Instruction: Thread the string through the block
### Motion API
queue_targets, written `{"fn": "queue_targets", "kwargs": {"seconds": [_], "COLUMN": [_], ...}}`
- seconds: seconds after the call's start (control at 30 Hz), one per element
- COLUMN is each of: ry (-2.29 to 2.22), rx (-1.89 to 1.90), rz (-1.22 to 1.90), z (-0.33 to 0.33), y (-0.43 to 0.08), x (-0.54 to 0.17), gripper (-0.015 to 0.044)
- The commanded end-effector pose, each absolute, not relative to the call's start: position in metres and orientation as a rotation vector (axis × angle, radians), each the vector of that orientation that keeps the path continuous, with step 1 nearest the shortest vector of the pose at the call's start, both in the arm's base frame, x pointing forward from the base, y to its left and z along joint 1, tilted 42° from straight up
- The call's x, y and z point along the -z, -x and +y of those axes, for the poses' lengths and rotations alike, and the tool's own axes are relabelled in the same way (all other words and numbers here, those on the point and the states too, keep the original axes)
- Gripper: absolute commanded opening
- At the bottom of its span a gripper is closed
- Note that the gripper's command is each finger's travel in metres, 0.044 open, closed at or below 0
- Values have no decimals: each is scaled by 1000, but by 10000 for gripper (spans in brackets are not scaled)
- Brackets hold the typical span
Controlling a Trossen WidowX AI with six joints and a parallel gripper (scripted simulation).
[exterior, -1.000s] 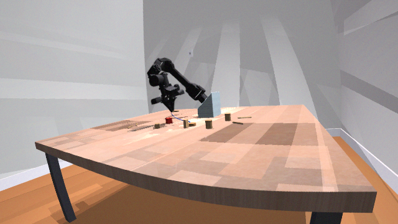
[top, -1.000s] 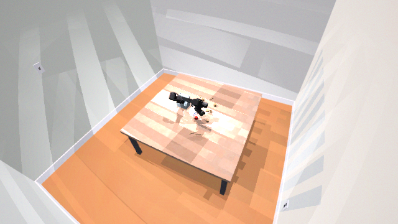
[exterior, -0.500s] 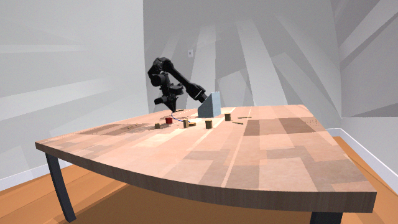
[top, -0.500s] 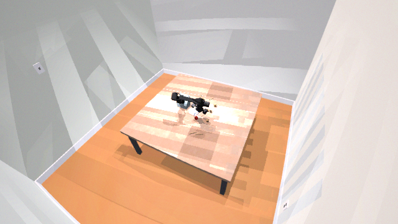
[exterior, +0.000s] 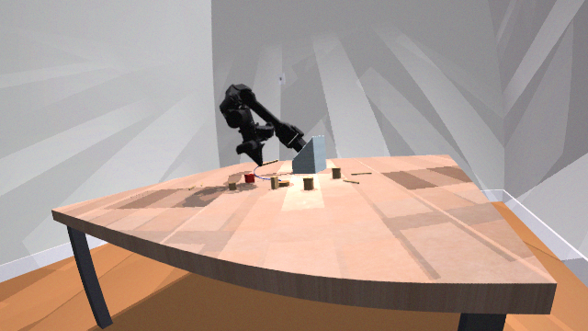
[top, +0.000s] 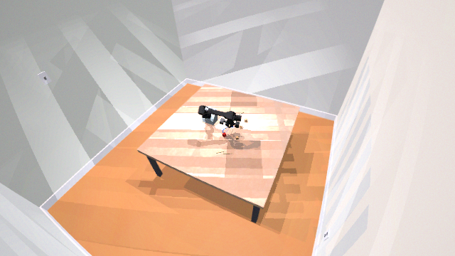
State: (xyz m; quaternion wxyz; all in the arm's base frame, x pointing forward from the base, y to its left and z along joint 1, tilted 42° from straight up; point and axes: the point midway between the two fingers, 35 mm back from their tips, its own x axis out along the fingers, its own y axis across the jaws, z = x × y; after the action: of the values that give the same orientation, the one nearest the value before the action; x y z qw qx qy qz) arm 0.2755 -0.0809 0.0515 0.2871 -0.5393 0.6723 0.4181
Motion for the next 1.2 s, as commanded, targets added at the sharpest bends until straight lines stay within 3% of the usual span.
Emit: {"fn": "queue_targets", "kwargs": {"seconds": [0.0, 0.93, 1.17], "ry": [1475, 1725, 1735], "rx": [-1217, -1926, -1954], "rz": [1770, 1473, 1458], "z": [-77, -54, -53], "y": [-277, -290, -291], "x": [-48, -22, -21], "gripper": [0, 0, 0]}}
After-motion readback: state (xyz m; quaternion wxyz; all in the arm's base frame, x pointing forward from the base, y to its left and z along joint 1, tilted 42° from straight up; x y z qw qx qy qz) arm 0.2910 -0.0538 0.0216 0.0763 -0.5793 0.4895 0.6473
